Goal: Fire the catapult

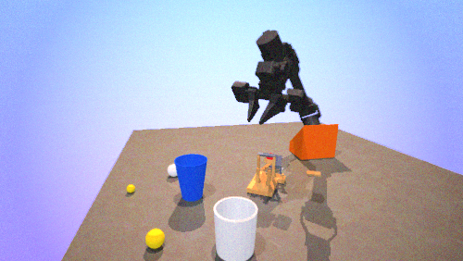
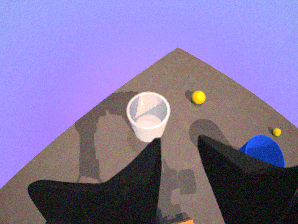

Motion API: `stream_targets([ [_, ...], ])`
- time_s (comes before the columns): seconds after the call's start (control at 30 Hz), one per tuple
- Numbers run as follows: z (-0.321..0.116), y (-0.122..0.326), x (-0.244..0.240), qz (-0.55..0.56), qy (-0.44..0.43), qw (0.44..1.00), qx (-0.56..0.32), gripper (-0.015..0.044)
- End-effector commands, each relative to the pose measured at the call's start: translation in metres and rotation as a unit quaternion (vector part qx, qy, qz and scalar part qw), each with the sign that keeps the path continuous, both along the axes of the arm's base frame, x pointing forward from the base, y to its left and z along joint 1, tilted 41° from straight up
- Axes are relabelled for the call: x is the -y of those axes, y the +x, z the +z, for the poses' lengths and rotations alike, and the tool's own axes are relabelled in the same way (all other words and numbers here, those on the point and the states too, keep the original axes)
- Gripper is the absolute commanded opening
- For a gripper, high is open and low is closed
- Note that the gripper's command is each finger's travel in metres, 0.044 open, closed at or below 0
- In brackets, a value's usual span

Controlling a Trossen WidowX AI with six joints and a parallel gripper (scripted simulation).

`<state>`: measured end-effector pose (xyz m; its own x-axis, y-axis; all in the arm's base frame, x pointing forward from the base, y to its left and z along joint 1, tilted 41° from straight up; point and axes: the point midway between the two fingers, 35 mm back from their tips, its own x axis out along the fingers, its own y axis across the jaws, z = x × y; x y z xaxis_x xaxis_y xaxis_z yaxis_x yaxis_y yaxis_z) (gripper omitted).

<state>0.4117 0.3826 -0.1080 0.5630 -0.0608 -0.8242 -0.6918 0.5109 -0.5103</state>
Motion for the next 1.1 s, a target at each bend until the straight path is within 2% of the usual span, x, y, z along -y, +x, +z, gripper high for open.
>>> stream_targets([
  [0.0, -0.004, -0.001, 0.0, 0.002, -0.002, 1.0, -0.003, 0.002],
  [0.03, -0.004, -0.001, 0.0, 0.002, -0.002, 1.0, -0.003, 0.0],
  [0.47, -0.005, -0.004, 0.003, 0.006, -0.011, 1.0, -0.006, 0.0],
  [1.07, -0.033, -0.074, 0.065, 0.125, -0.253, 0.955, -0.087, 0.0],
])
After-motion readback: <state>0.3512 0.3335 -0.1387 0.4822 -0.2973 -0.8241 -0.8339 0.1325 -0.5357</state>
